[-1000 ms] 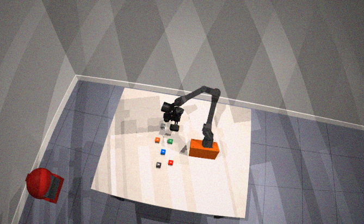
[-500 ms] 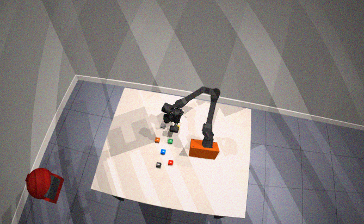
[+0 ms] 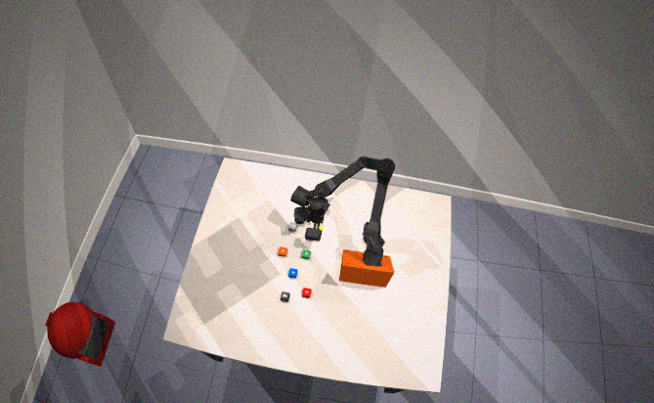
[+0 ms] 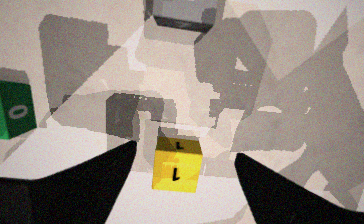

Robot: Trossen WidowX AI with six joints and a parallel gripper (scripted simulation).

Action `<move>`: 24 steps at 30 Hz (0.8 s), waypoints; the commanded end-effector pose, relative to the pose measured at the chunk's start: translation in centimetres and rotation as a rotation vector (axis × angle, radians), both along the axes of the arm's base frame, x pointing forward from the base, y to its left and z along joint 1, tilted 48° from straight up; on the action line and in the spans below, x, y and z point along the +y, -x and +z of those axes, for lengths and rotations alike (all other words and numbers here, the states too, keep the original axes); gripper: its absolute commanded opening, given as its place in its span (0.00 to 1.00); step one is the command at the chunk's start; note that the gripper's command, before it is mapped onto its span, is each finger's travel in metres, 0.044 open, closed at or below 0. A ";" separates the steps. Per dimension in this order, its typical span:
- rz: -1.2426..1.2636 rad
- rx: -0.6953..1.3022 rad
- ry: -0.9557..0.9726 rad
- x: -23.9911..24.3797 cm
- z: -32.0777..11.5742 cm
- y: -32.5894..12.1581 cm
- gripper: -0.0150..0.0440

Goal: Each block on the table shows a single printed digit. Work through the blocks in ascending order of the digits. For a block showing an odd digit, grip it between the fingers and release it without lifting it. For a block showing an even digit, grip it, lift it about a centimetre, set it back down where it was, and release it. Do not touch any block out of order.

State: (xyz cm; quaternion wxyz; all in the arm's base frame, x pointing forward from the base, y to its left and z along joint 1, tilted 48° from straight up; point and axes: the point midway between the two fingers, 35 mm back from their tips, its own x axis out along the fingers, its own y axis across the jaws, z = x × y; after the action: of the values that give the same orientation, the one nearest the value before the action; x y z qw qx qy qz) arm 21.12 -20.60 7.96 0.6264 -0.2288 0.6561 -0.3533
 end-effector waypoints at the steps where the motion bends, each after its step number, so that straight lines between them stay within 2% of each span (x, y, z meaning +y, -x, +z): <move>1: 0.004 0.002 -0.005 0.0 -0.1 0.0 0.62; 5: 0.004 0.002 -0.005 0.0 -0.1 0.0 0.46; 24: 0.004 0.002 -0.005 0.0 -0.1 0.0 0.46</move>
State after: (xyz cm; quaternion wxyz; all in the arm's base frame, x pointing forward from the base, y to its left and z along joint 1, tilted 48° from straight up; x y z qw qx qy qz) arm 21.08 -20.62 7.88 0.6262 -0.2289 0.6567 -0.3525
